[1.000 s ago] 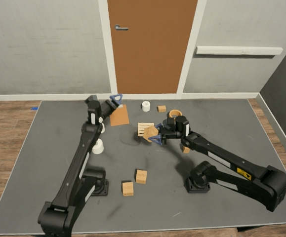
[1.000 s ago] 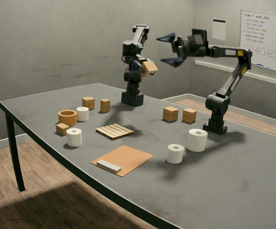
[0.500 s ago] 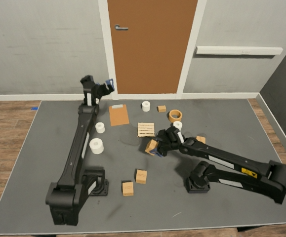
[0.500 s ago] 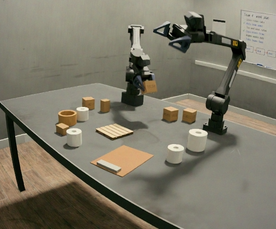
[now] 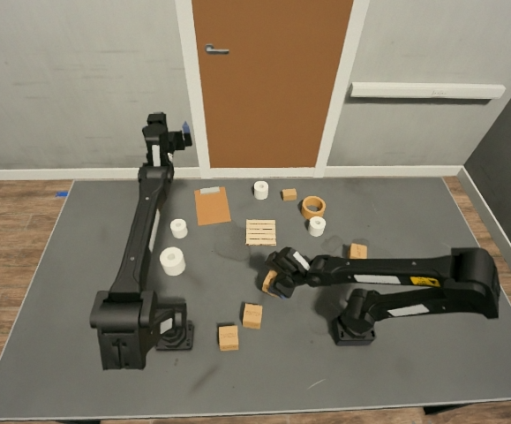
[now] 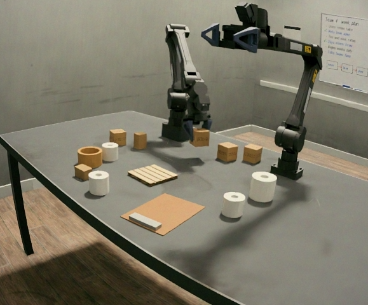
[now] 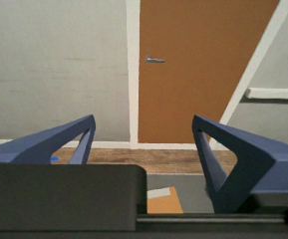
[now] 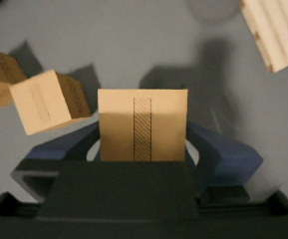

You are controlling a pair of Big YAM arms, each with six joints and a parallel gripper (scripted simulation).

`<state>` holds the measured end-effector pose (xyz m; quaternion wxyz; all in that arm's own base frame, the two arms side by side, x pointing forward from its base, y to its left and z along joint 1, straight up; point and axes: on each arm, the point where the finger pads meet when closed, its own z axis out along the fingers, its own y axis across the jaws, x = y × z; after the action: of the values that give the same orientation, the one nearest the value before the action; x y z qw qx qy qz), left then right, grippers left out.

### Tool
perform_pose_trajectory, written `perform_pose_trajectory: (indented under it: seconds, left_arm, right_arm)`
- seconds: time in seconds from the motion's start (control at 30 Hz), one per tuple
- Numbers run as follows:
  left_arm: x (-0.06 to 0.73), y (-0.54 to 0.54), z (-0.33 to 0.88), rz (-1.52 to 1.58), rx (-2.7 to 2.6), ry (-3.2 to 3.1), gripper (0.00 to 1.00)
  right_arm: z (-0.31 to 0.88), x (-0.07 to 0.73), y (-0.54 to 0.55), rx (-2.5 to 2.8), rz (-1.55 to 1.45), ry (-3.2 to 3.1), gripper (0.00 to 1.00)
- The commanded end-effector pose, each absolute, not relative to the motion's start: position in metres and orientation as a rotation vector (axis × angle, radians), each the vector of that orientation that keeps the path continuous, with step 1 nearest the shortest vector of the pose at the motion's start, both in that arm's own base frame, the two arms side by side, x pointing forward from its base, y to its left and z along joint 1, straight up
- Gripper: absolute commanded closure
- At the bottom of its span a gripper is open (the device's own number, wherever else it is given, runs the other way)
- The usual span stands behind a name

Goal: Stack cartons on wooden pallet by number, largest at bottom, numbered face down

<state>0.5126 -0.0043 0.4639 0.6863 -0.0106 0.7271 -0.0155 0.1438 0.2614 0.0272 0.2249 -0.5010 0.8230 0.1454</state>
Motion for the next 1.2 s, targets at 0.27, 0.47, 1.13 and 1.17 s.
perform_pose_trajectory:
  seconds: [0.27, 0.47, 1.13, 1.17]
  left_arm:
    - [0.518, 0.003, 0.520, 0.006, -0.005, 1.517, 0.00]
    - [0.518, 0.000, 0.498, 0.000, 0.000, 1.560, 0.00]
    - [0.518, 0.000, 0.498, 0.000, 0.000, 1.560, 0.00]
    - [0.518, 0.000, 0.498, 0.000, 0.000, 1.560, 0.00]
  right_arm:
    - [0.034, 0.149, 0.274, -1.361, 0.382, 2.285, 0.45]
    - [0.035, 0.150, 0.275, -1.363, 0.380, 2.289, 0.45]
    - [0.004, 0.142, 0.261, -1.380, 0.362, 2.316, 0.45]
    - [0.002, 0.142, 0.260, -1.380, 0.362, 2.316, 0.45]
